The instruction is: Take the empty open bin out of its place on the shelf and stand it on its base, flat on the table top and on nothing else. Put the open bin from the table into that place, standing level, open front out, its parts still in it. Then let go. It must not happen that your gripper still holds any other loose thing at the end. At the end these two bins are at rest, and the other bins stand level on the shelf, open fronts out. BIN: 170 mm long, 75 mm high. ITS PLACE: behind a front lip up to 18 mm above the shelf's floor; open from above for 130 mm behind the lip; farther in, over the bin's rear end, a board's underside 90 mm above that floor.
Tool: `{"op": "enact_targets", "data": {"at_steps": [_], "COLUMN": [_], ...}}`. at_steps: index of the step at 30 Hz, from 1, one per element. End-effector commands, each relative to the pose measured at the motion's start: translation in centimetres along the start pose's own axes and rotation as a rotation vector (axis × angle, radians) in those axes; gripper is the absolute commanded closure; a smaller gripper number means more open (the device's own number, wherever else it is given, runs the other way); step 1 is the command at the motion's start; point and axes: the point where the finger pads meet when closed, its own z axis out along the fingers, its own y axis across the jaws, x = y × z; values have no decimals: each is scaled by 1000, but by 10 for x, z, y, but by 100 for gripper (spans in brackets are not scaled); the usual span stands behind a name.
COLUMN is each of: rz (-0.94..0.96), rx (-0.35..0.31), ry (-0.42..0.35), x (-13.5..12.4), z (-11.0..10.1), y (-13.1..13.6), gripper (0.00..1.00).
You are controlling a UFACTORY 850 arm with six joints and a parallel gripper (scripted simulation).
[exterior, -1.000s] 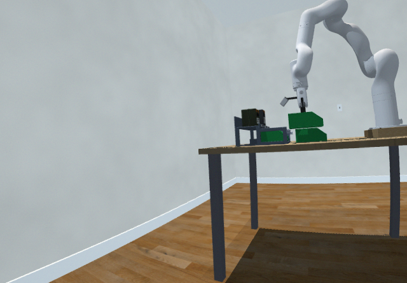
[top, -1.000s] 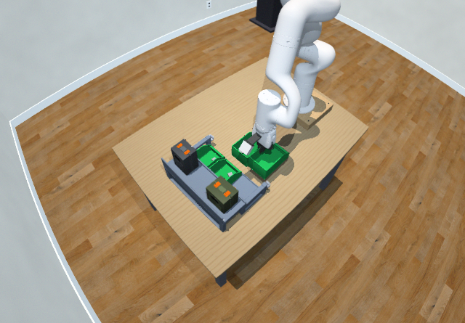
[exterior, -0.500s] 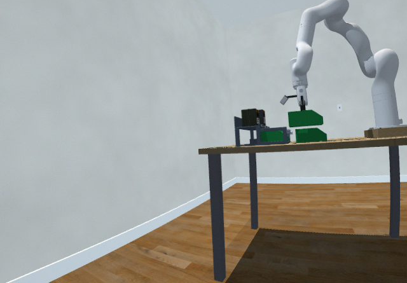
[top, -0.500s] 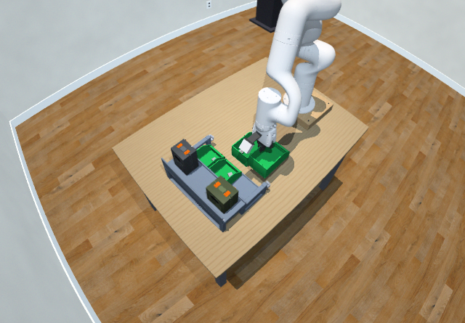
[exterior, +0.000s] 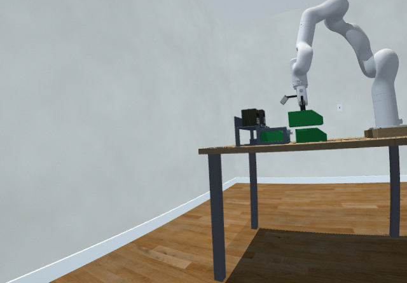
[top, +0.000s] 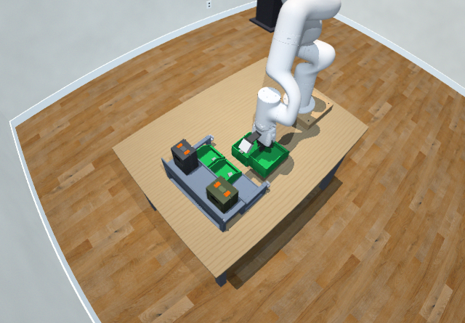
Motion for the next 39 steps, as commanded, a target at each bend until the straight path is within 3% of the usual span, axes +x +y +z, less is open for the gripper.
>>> {"op": "enact_targets", "data": {"at_steps": [1,9,23,26,39], "rz": [0,0,0,0,0], "rx": [1,1,1,1,1], "ry": [2,2,2,2,2], "x": [0,-4,-16,-16,-25], "z": [-1,-1,-1,-1,-1], "y": [11,43,152,152,244], "gripper": [100,100,100,100,100]}}
